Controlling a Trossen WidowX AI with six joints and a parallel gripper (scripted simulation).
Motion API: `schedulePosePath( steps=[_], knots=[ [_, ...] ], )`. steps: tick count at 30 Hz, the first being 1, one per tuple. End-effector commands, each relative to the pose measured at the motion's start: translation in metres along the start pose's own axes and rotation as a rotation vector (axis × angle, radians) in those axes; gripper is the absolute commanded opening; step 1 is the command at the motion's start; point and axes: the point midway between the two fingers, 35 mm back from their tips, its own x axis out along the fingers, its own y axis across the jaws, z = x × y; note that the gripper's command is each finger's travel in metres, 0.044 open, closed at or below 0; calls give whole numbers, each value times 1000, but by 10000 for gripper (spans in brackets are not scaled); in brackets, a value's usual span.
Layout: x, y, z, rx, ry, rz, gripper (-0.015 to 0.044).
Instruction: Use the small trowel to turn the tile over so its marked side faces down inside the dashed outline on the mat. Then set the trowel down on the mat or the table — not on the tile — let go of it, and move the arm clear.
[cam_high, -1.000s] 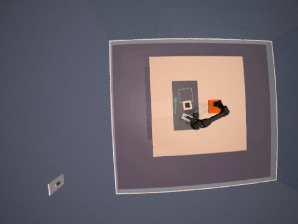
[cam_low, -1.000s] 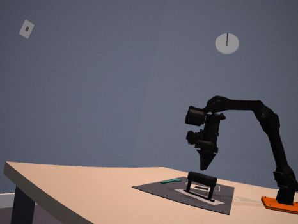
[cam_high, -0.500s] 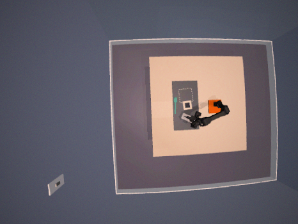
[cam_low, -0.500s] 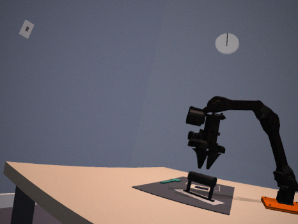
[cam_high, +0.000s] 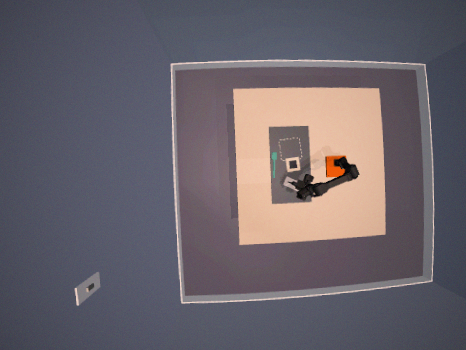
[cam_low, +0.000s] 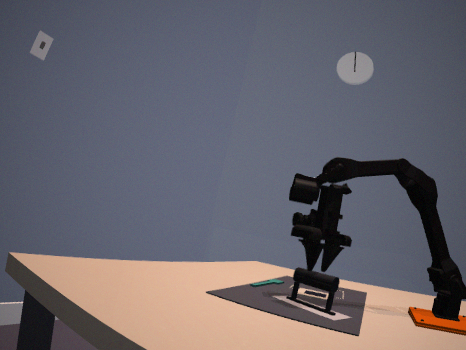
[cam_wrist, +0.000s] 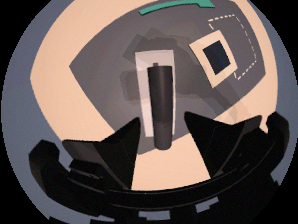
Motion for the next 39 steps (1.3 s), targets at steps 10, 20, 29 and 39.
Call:
schedulePosePath(
  steps=[10, 20, 29, 39],
  knots=[
    [24, -3, -1, 28, 8, -6, 270],
    [28, -3, -1, 32, 8, -6, 132],
    [28, -3, -1, 32, 8, -6, 130],
    [28, -3, -1, 32, 8, -6, 130]
  ],
)
